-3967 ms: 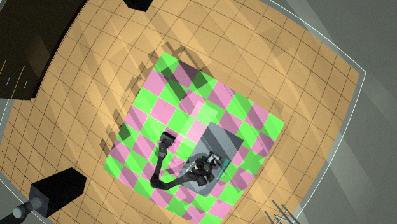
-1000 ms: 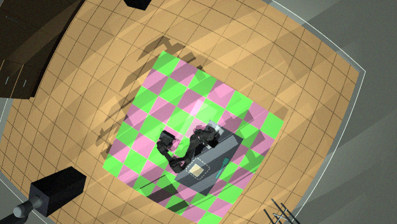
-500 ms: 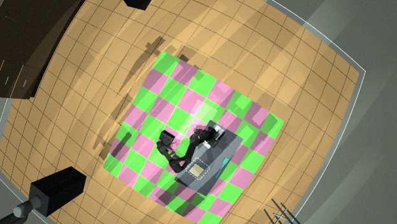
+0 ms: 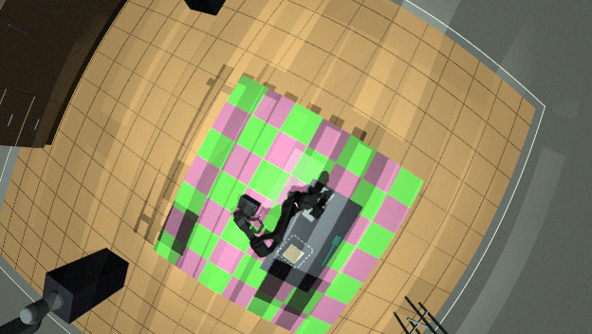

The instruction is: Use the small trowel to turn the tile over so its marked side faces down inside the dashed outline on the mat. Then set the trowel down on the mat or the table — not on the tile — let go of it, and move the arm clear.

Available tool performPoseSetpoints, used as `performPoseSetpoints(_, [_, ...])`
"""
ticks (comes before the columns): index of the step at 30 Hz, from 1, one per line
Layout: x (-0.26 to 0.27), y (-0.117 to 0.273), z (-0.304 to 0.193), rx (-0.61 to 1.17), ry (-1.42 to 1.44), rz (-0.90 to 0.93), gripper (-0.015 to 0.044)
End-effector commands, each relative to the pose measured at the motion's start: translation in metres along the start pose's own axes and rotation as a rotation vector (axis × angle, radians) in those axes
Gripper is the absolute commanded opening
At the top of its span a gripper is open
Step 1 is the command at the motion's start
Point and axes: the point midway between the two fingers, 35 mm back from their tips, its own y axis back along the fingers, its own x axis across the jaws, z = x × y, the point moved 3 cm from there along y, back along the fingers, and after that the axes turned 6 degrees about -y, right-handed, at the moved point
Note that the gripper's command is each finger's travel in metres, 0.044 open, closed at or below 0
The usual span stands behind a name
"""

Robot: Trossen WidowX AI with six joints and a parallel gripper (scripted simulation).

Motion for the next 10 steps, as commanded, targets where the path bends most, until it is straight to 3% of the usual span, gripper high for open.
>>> performPoseSetpoints(1, [-0.002, 0.010, 0.001, 0.000, -0.011, -0.004, 0.0300])
performPoseSetpoints(10, [-0.002, 0.034, 0.001, 0.004, -0.008, -0.007, 0.0300])
